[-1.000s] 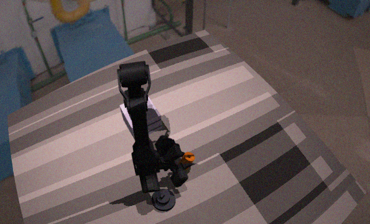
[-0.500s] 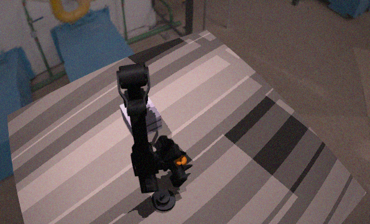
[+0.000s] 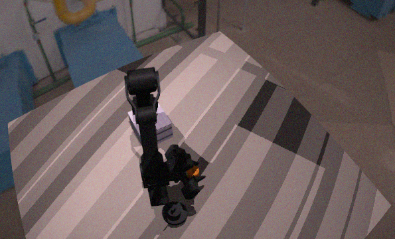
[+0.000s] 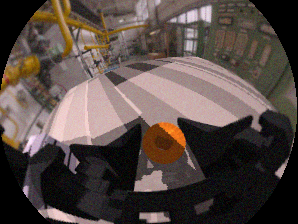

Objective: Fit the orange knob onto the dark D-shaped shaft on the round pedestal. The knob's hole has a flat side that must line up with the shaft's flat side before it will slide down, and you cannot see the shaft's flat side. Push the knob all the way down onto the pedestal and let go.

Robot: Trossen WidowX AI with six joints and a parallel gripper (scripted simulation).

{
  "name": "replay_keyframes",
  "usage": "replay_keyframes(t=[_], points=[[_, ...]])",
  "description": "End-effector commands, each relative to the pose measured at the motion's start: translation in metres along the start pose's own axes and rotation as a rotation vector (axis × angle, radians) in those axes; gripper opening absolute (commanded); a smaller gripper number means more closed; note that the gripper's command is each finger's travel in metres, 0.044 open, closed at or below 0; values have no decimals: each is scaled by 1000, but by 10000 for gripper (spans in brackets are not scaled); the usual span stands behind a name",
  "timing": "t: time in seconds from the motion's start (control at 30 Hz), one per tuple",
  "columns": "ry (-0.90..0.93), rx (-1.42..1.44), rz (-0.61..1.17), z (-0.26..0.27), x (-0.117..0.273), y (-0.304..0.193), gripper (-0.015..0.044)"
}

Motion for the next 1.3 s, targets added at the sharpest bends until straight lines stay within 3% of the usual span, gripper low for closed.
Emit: replay_keyframes(t=[0.0,0.03,0.27,0.6,0.87,1.07,1.17,1.27], points=[[-3,1,-5,0,0,1,260],[-3,1,-5,0,0,1,260],[-3,1,-5,0,0,1,440],[-4,-2,-3,-2,3,4,440],[-1,-3,2,-16,40,62,440],[6,0,6,-17,42,66,440],[95,-14,98,-15,36,69,440],[234,-33,324,-13,30,76,440]])
Point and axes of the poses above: the point midway between the two fingers, 35 mm back from their tips, its own x axis back along the fingers, its own z axis across the jaws, y = z × x, the point moved 3 cm from there along x, back along the fingers, and after that the axes turned 14 degrees about x, right-handed, at the moved point
